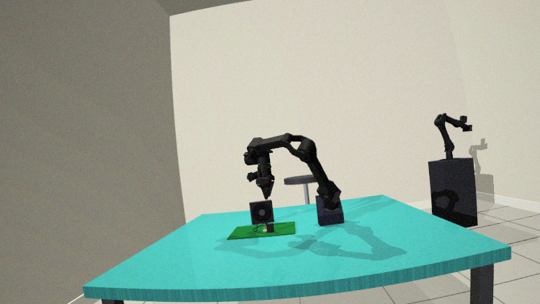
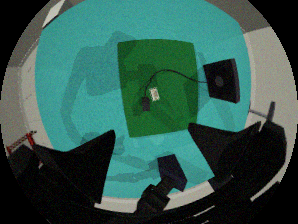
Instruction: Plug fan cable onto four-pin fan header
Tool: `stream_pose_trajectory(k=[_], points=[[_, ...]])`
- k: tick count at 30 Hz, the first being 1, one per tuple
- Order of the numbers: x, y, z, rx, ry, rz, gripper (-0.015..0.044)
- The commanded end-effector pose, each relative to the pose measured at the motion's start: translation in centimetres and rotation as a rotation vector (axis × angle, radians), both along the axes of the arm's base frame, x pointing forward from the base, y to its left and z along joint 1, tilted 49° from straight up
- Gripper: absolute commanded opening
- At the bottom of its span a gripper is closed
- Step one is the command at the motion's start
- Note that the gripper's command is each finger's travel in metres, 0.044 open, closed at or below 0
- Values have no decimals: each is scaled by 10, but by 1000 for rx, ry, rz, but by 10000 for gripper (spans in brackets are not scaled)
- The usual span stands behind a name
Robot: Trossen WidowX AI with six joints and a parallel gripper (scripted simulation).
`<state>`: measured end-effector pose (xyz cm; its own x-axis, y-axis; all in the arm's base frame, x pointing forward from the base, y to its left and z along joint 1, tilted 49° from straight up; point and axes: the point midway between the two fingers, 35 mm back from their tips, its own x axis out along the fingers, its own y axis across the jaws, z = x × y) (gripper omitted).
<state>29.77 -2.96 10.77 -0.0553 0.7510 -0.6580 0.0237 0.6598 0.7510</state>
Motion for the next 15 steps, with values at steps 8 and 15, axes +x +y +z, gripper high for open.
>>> stream_pose_trajectory(k=[8, 15], points=[[-2, 49, -44, -4, -9, 19, 440], [-8, 75, -64, 2, -9, 21, 440]])
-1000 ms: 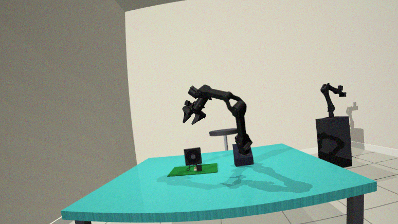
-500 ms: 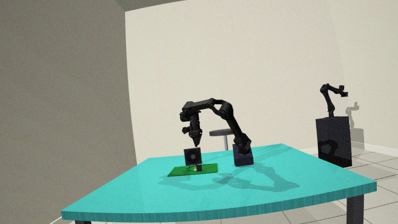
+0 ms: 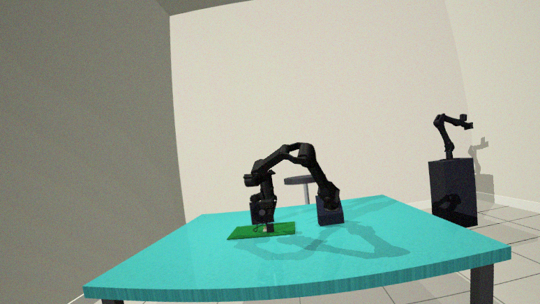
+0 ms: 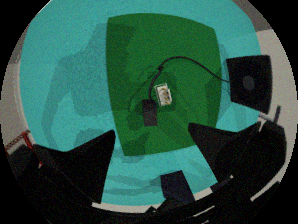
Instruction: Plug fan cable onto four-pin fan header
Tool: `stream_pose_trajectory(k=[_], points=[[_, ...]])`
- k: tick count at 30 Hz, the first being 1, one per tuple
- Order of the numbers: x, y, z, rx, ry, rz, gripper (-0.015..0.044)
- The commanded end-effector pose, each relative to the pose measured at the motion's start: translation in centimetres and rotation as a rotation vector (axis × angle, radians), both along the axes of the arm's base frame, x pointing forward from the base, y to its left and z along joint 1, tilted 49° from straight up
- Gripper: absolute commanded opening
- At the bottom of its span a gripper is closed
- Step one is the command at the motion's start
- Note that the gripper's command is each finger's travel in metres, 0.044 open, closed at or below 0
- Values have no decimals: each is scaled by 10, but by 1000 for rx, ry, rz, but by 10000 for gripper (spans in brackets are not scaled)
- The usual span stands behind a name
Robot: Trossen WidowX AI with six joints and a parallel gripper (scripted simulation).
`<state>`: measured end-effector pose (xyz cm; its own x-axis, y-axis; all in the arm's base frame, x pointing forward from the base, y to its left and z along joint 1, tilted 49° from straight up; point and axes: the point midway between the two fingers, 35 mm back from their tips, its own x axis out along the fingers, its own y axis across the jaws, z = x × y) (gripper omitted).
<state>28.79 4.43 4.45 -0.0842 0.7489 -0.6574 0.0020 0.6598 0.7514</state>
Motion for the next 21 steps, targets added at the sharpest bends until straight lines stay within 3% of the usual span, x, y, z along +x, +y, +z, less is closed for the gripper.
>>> stream_pose_trajectory(k=[1, 21], points=[[2, 1, -1, 2, -12, -15, 440], [1, 24, -22, 1, -12, -16, 440]])
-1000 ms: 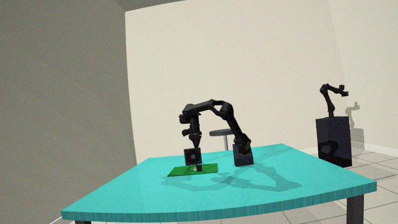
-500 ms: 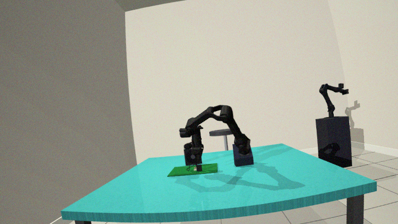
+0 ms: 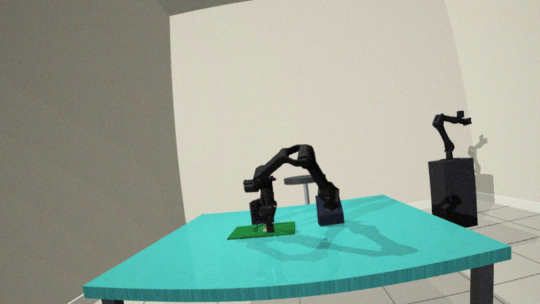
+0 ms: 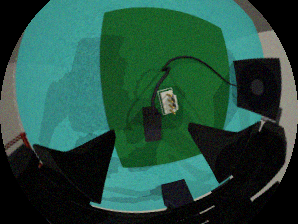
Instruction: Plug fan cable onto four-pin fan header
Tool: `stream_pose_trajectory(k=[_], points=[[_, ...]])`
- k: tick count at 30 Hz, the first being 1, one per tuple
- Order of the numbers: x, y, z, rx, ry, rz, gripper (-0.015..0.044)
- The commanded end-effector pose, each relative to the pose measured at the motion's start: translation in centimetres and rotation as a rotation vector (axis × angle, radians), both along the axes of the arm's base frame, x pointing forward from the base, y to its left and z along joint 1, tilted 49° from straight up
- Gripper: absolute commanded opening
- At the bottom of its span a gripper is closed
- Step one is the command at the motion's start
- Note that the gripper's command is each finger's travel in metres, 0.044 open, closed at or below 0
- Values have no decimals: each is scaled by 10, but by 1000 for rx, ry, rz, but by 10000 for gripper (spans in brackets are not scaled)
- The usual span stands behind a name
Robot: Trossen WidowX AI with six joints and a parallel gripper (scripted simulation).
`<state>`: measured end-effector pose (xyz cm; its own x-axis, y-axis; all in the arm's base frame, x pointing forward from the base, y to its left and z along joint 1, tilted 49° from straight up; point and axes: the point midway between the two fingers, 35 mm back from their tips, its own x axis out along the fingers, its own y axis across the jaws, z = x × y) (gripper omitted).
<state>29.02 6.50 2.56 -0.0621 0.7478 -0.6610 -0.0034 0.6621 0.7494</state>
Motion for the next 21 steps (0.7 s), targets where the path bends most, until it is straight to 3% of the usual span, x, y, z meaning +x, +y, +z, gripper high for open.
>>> stream_pose_trajectory(k=[1, 14, 21], points=[[-2, 5, -4, 4, 6, -3, 440], [-4, 18, -15, 7, 6, -2, 440], [-3, 16, -13, 3, 1, 2, 256]])
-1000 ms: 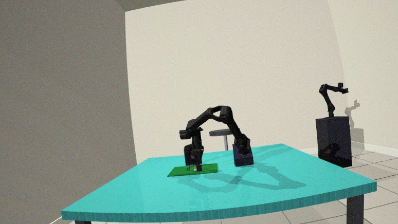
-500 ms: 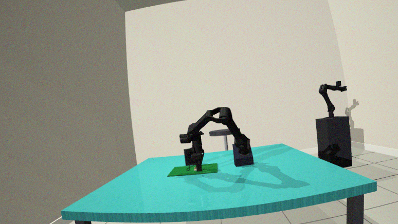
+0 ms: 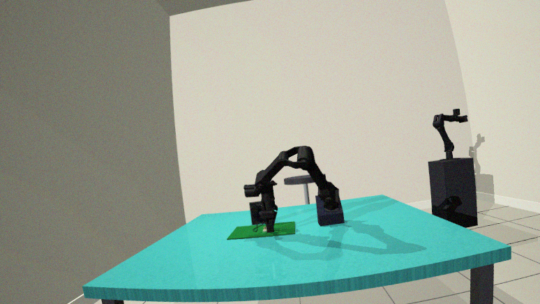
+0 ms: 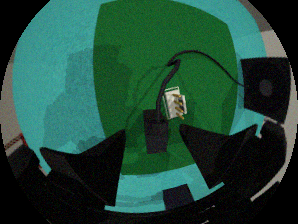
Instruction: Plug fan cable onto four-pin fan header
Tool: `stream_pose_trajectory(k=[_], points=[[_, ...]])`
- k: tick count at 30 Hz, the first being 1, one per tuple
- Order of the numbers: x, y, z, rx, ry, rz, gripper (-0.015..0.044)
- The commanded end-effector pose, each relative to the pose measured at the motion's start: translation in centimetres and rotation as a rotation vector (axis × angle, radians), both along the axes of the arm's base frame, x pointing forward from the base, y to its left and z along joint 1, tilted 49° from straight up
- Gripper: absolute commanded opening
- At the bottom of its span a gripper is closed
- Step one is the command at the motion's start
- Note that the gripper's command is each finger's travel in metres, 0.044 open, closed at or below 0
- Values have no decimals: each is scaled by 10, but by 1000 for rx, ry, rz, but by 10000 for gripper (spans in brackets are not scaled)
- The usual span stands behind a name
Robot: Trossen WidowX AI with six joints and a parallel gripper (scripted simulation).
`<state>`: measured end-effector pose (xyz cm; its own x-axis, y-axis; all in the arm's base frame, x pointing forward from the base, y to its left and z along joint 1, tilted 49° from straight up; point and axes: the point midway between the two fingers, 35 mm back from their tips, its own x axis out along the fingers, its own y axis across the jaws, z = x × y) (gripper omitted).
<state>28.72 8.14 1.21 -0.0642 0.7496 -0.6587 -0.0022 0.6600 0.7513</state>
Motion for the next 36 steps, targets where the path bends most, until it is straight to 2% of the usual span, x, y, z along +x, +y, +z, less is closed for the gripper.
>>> stream_pose_trajectory(k=[1, 9, 12, 18, 23, 30, 36], points=[[0, 0, 0, 0, -1, 1, 230], [0, 0, 0, 0, -1, 1, 20], [0, 0, 0, 0, -1, 1, 0], [3, -38, 33, 2, 4, -3, 0], [7, -39, 30, 3, -12, 11, 0], [30, -53, 10, 15, -162, 142, 0], [31, -52, 9, 16, -166, 145, 0]])
